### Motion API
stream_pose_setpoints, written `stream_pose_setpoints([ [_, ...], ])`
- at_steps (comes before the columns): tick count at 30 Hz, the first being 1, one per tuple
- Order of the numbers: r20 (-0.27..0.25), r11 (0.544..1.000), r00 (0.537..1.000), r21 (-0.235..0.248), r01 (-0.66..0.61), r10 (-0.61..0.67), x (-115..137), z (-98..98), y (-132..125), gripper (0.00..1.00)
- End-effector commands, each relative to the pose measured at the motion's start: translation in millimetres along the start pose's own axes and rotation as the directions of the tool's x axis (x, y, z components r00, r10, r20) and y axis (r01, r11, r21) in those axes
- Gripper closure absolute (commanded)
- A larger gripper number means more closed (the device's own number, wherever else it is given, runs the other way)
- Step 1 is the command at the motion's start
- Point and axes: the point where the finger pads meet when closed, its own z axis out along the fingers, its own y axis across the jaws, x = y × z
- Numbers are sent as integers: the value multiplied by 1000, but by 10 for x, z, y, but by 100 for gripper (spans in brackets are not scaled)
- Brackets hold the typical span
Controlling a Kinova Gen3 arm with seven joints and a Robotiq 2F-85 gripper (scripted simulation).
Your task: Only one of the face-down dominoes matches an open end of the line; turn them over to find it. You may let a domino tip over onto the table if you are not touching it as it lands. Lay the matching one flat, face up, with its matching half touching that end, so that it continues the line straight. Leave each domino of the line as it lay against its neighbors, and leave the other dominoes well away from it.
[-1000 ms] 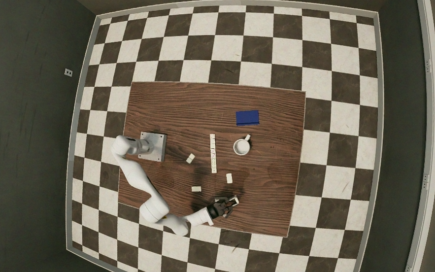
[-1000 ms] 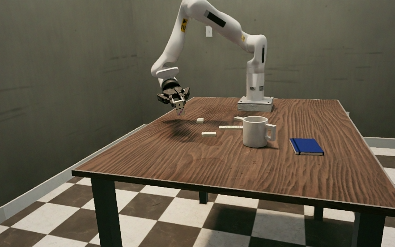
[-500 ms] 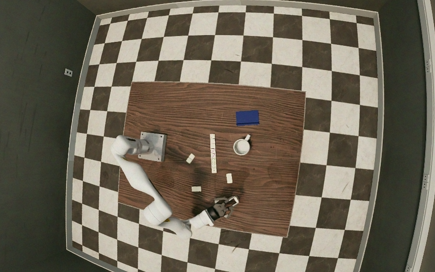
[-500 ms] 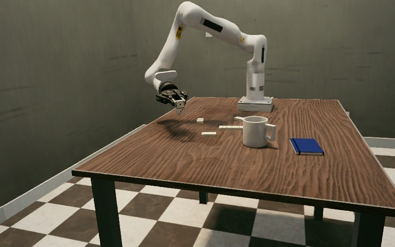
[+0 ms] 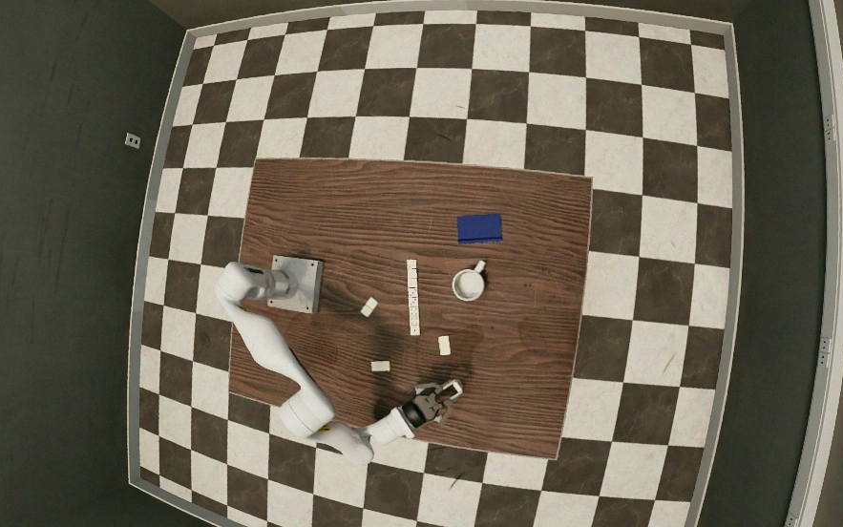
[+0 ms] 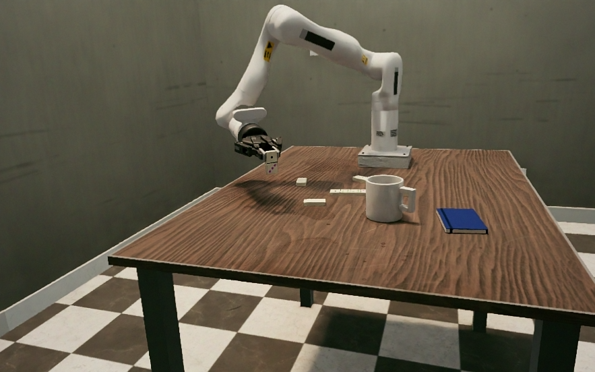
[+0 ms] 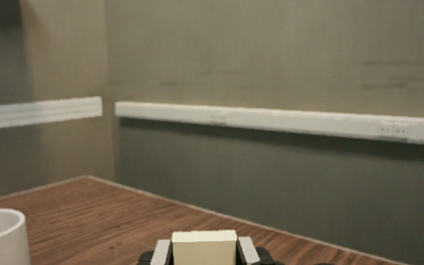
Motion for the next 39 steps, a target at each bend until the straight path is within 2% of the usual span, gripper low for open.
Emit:
stream_pose_setpoints([
  [1, -1, 1000, 1000, 0, 2, -2, 12, -2, 4, 68],
  [26, 0, 1000, 1000, 1, 3, -3, -7, 2, 5, 68],
  [39, 1, 1000, 1000, 2, 4, -4, -220, 42, 10, 68],
])
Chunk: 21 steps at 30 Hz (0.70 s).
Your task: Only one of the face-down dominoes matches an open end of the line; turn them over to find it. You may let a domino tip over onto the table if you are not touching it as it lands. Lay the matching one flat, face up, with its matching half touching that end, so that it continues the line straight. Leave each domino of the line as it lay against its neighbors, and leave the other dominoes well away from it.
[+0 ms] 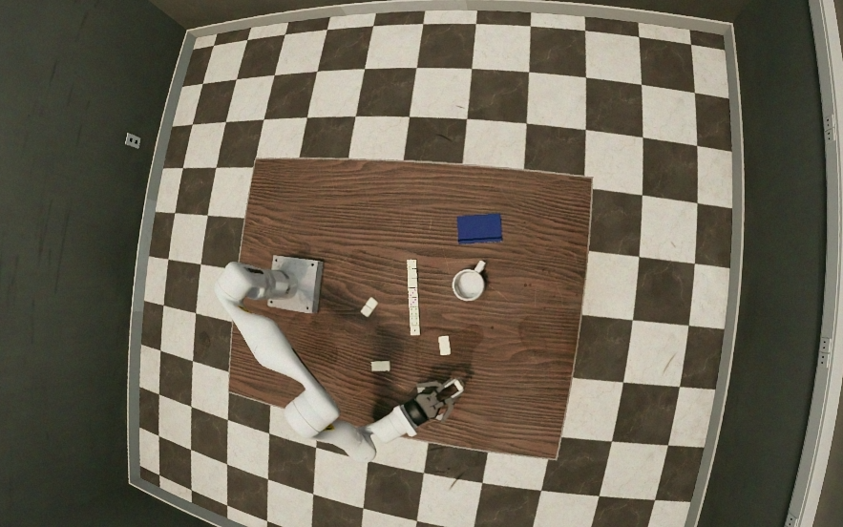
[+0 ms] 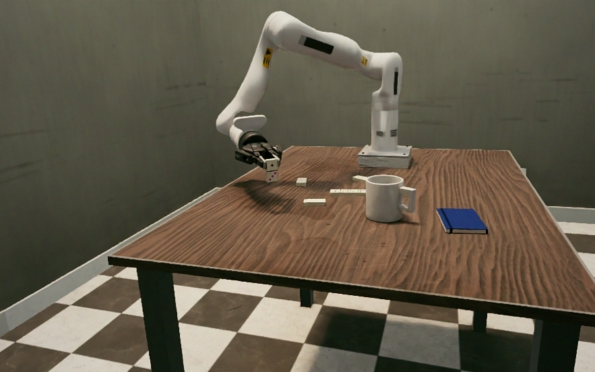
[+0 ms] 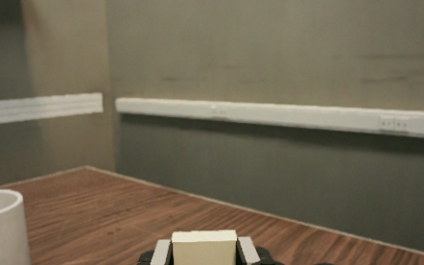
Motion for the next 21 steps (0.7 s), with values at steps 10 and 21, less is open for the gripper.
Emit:
stream_pose_setpoints([
  [10, -1, 1000, 1000, 0, 2, -2, -248, 49, 11, 68],
  [21, -1, 1000, 1000, 0, 2, -2, -506, 98, 17, 68],
])
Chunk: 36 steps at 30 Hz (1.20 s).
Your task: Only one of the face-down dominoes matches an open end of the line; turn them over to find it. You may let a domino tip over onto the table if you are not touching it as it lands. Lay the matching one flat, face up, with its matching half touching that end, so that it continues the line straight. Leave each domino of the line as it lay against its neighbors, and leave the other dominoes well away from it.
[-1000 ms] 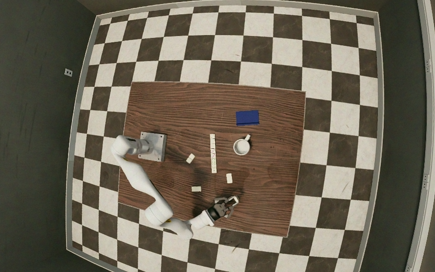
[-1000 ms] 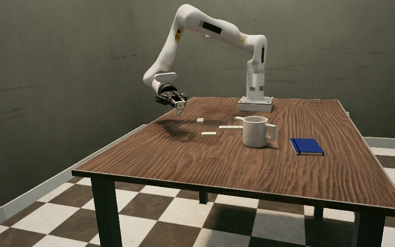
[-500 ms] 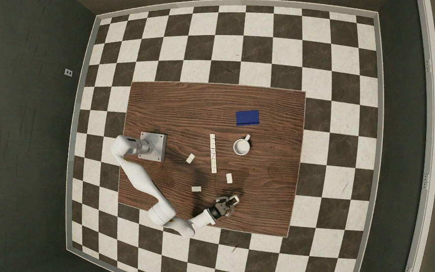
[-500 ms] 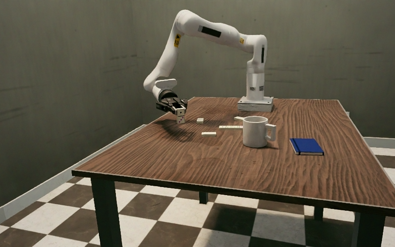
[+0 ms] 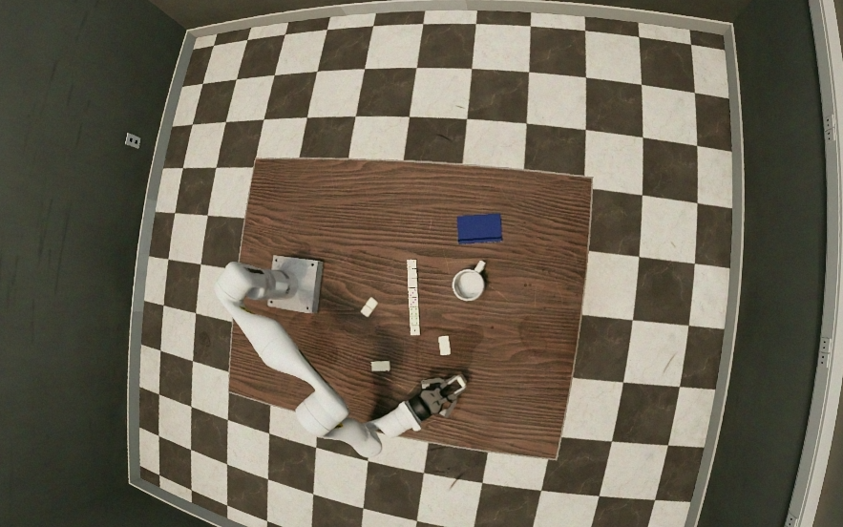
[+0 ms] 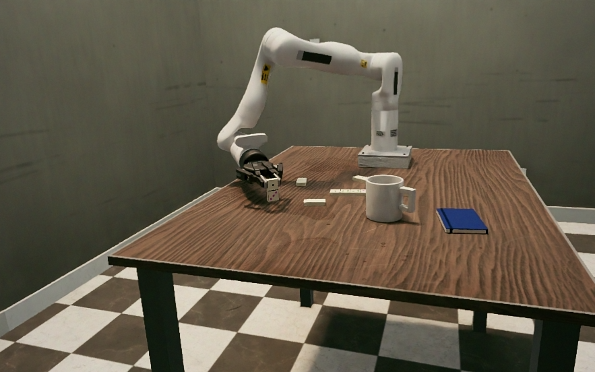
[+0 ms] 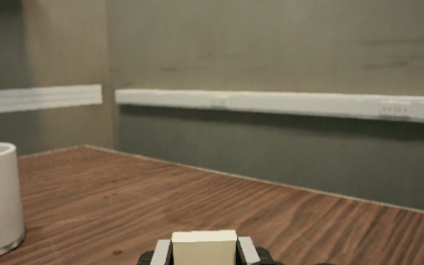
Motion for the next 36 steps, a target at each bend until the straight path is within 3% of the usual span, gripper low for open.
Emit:
stream_pose_setpoints([
  [1, -1, 1000, 1000, 0, 1, -1, -43, 9, 6, 68],
  [14, -1, 1000, 1000, 0, 1, -1, -246, 47, 11, 68],
  [36, -1, 1000, 1000, 0, 1, -1, -264, 51, 11, 68],
])
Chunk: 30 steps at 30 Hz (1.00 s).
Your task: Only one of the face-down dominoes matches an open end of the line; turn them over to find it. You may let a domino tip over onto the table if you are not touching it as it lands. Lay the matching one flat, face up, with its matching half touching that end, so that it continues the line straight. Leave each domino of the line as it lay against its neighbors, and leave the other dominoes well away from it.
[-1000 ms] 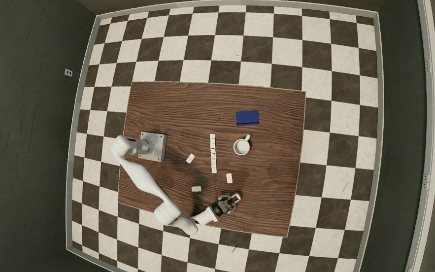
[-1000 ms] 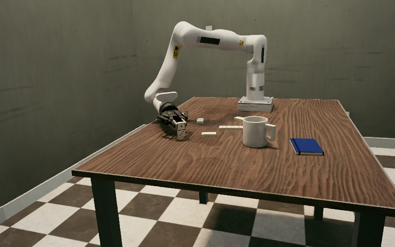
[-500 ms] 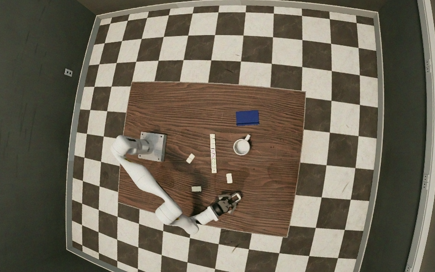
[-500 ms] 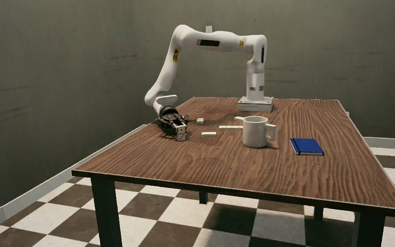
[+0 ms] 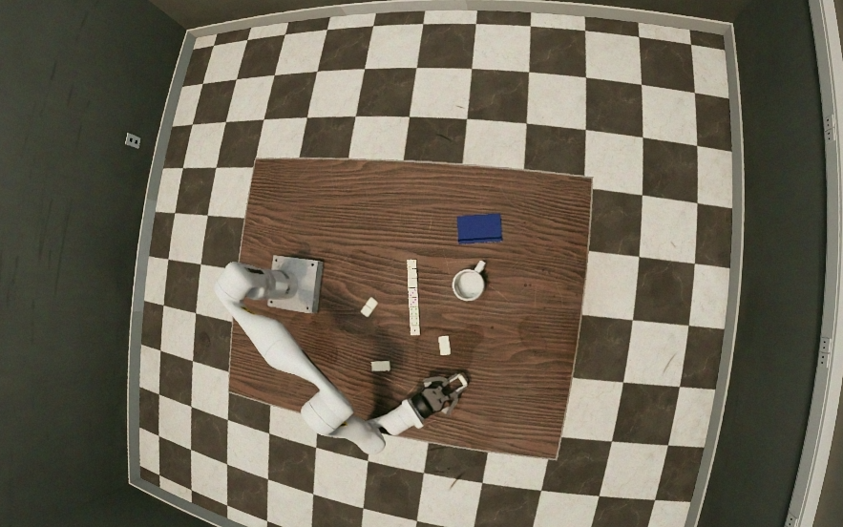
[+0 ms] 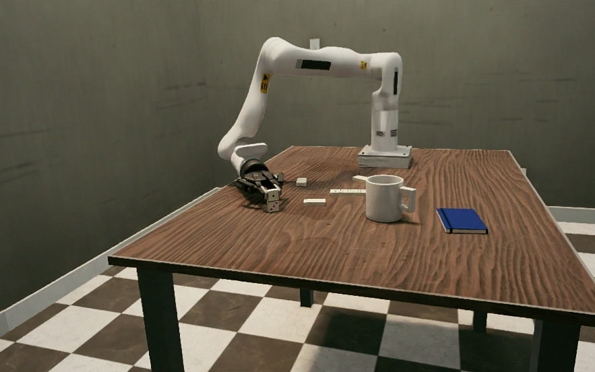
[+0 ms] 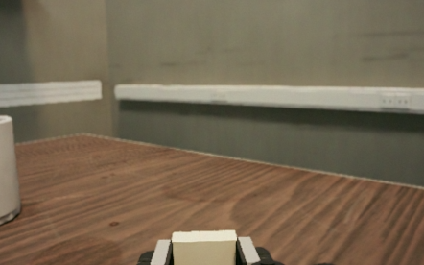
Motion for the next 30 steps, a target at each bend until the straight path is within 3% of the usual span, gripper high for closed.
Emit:
stream_pose_setpoints([
  [1, 0, 1000, 1000, 0, 1, -1, 6, -1, 4, 68],
  [8, 0, 1000, 1000, 0, 1, -1, 6, -1, 4, 68],
  [9, 0, 1000, 1000, 0, 1, -1, 6, -1, 4, 50],
  [30, 0, 1000, 1000, 0, 1, -1, 6, -1, 4, 50],
])
